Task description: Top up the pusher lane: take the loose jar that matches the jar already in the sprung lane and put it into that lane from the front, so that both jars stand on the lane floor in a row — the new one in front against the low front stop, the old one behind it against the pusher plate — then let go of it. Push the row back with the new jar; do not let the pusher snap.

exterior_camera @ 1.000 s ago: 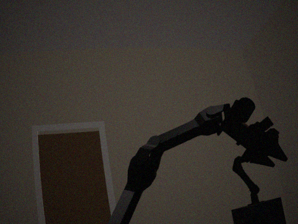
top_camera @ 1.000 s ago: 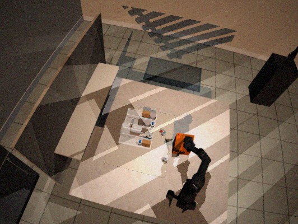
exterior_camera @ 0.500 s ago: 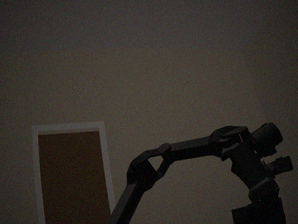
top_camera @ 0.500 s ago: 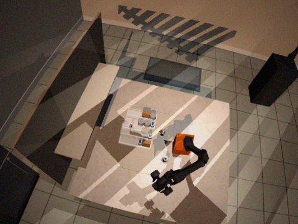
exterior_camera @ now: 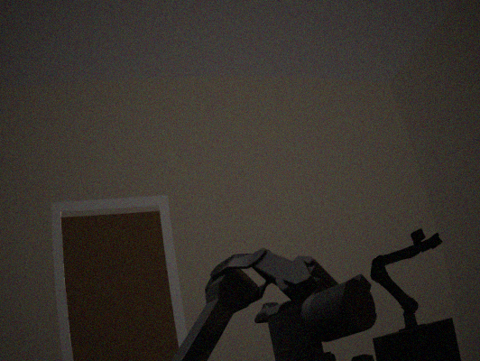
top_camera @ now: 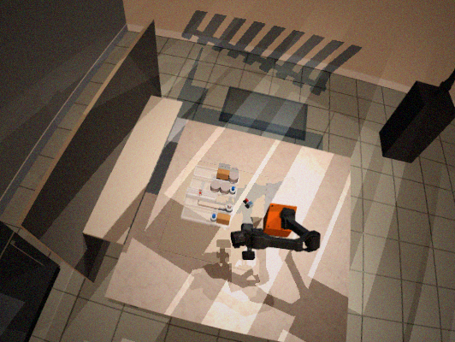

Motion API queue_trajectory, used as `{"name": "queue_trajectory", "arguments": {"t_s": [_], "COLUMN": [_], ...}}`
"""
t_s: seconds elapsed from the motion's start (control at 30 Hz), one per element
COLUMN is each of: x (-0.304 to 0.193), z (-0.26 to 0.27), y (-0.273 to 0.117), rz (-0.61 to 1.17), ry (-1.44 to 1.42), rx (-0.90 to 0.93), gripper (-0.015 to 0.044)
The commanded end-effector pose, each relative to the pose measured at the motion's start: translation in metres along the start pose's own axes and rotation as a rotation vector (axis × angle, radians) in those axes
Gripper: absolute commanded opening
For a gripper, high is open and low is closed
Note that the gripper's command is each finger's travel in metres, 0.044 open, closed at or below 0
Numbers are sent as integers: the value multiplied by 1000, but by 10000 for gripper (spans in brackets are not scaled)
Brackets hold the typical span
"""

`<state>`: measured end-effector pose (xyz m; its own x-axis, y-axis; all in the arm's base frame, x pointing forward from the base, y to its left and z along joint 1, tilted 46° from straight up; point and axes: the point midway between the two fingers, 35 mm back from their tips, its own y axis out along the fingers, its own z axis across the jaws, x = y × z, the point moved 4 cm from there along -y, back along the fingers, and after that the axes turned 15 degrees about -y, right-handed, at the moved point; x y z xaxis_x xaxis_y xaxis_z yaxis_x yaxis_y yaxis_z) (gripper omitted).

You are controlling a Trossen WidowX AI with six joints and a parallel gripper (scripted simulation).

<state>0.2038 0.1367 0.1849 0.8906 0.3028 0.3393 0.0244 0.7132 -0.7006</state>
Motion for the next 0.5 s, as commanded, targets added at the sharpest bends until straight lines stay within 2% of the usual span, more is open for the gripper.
{"name": "queue_trajectory", "arguments": {"t_s": [0.0,0.1,0.23,0.37,0.47], "x": [-44,-68,-70,-76,-77], "z": [-30,-43,-43,-41,-41], "y": [15,23,25,54,56], "rz": [52,77,79,78,78], "ry": [149,235,240,240,241], "rx": [19,31,32,33,34], "gripper": [440,440,440,440,440]}}
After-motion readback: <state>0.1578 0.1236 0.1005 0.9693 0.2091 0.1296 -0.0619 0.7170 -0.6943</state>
